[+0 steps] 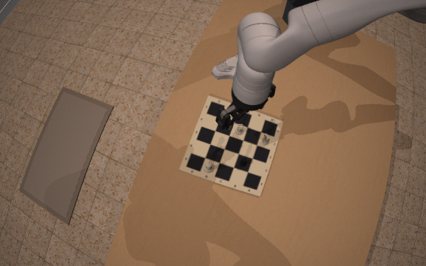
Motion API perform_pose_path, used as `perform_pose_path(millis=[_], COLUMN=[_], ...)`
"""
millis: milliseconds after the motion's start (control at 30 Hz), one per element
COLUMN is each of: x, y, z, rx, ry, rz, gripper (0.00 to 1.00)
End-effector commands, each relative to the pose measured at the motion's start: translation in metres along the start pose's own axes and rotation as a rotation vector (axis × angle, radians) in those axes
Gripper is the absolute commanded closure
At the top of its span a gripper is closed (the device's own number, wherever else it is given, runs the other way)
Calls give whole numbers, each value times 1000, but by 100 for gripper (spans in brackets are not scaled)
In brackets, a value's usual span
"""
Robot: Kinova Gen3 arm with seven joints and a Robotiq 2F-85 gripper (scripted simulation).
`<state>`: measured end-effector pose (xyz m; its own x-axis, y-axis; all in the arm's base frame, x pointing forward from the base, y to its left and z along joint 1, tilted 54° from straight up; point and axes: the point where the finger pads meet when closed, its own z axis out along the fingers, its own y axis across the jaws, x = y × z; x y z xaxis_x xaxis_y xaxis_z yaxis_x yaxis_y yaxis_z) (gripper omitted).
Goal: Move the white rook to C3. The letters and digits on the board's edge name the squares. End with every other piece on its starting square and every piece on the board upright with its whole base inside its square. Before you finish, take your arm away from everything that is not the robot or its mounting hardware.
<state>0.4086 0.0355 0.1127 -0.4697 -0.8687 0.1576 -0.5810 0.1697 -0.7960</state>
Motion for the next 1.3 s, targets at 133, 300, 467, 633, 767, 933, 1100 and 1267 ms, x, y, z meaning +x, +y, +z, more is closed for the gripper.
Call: perform_pose_path(millis=[133,300,467,633,767,933,1100,1267], x=[0,0,0,0,0,0,0,0], y=[0,0,0,0,0,0,0,0], z=[0,0,0,0,0,0,0,0], rx=[1,1,1,1,1,1,1,1], ry=[0,0,0,0,0,0,0,0], rz=[-5,-5,-5,-5,-5,-5,-5,-5], gripper=[0,63,63,63,63,63,63,63])
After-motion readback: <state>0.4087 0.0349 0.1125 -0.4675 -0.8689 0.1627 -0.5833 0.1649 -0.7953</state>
